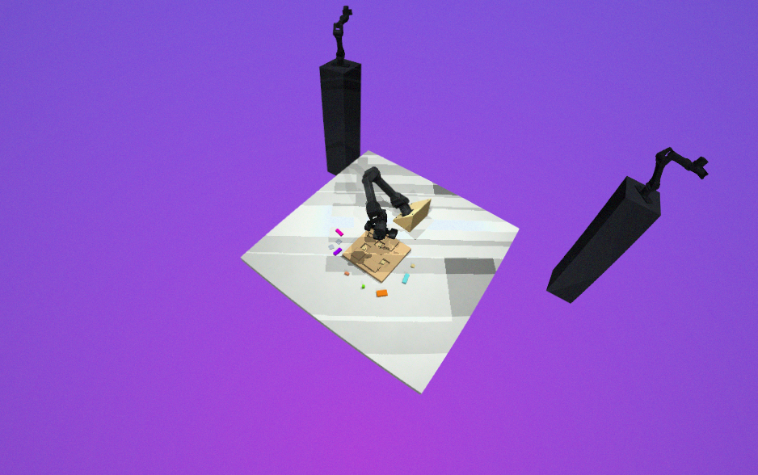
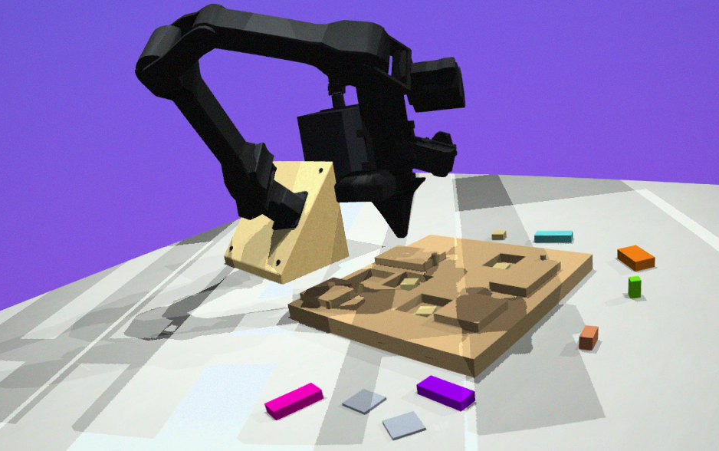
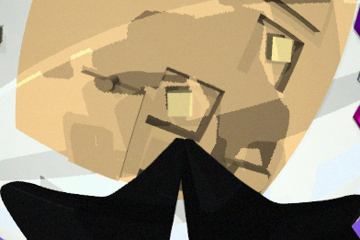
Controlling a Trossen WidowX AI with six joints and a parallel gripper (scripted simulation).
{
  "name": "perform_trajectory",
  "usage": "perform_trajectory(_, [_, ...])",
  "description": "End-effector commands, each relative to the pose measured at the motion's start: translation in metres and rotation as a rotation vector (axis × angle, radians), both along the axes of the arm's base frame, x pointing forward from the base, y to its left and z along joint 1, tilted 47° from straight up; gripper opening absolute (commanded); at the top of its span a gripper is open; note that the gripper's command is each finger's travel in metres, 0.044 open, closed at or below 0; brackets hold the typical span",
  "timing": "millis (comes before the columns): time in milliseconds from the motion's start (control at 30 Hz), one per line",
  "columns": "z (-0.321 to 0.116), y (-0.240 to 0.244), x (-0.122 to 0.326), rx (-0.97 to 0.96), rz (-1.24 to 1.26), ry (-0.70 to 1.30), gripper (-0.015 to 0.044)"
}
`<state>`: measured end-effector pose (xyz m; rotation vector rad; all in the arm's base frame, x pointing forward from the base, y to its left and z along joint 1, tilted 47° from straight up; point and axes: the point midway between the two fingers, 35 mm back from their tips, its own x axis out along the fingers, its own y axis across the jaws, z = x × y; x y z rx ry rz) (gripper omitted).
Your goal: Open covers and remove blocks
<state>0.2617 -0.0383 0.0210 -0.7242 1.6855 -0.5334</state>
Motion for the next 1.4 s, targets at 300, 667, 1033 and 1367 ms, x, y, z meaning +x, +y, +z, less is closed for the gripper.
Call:
perform_trajectory(300, [0.001, -0.001, 0.0, -0.153, -0.757, -0.787, 0.0])
perform_trajectory(667, [0.002, -0.001, 0.0, -0.201, -0.993, -1.031, 0.0])
perform_trajectory(1033, [-0.004, -0.002, 0.001, -0.2, -0.993, -1.031, 0.0])
perform_trajectory(1367, [-0.033, -0.032, -0.005, -0.202, -0.993, -1.032, 0.0])
